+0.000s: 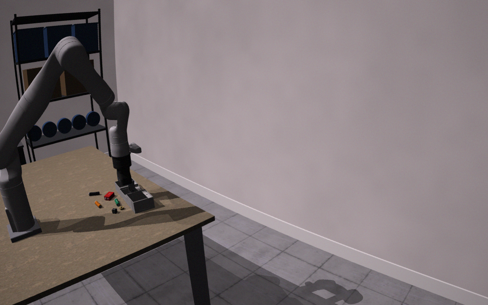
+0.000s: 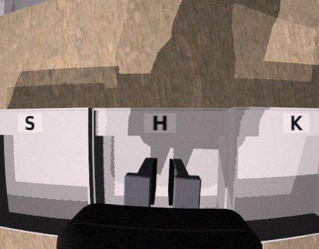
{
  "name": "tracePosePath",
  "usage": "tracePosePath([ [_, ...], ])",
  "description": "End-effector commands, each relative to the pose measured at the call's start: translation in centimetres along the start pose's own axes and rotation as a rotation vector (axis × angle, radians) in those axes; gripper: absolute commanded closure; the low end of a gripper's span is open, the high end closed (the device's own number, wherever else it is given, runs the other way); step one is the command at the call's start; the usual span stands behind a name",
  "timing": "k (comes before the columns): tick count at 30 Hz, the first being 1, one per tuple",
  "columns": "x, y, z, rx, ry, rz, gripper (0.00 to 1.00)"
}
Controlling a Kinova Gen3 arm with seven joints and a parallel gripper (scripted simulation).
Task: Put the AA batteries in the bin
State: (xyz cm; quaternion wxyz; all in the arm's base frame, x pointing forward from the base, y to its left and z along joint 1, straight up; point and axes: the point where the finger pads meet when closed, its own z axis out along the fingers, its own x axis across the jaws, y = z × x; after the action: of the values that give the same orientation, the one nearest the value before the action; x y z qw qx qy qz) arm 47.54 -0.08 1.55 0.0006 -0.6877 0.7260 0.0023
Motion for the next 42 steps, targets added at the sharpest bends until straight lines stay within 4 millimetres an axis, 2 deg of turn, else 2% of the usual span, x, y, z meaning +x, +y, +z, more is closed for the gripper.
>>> tracePosePath([
  [1, 0.0, -0.1, -0.1, 0.002, 0.0, 0.0, 0.69],
  [25, 0.0, -0.1, -0.1, 0.002, 0.0, 0.0, 0.69],
  [42, 0.0, -0.1, -2.1, 0.002, 0.0, 0.0, 0.69],
])
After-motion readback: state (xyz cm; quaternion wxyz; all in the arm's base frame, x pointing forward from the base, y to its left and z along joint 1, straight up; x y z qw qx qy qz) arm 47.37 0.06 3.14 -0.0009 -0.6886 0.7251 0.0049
